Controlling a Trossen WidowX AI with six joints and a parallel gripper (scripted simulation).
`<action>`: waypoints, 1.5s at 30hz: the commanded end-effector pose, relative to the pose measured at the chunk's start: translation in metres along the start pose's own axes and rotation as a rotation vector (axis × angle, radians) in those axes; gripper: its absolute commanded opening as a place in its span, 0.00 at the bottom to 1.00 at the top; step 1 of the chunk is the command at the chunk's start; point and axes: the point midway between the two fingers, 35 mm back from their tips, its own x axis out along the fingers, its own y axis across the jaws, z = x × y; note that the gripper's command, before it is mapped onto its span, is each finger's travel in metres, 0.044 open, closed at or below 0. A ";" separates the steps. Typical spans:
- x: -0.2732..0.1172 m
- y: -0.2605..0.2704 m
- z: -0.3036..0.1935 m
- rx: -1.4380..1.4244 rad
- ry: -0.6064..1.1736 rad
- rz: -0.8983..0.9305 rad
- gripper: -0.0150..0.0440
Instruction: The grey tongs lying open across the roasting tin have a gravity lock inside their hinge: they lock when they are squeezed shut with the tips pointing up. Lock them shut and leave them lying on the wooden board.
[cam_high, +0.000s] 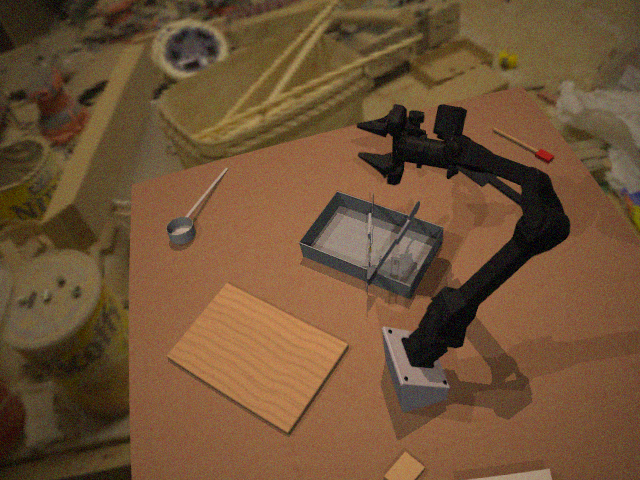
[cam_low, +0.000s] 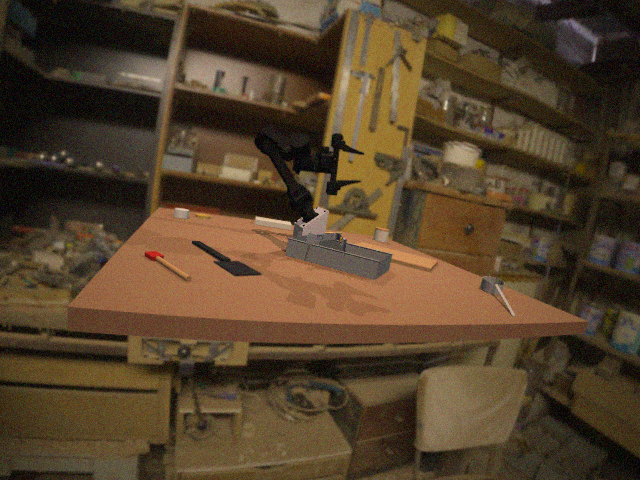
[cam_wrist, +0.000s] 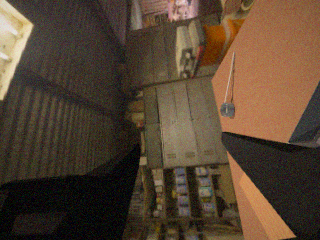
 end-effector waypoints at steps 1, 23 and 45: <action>0.000 0.000 0.000 0.000 0.000 0.000 0.98; 0.000 -0.141 -0.079 -1.704 1.295 -0.542 1.00; -0.035 -0.150 -0.081 -2.137 2.286 -0.020 1.00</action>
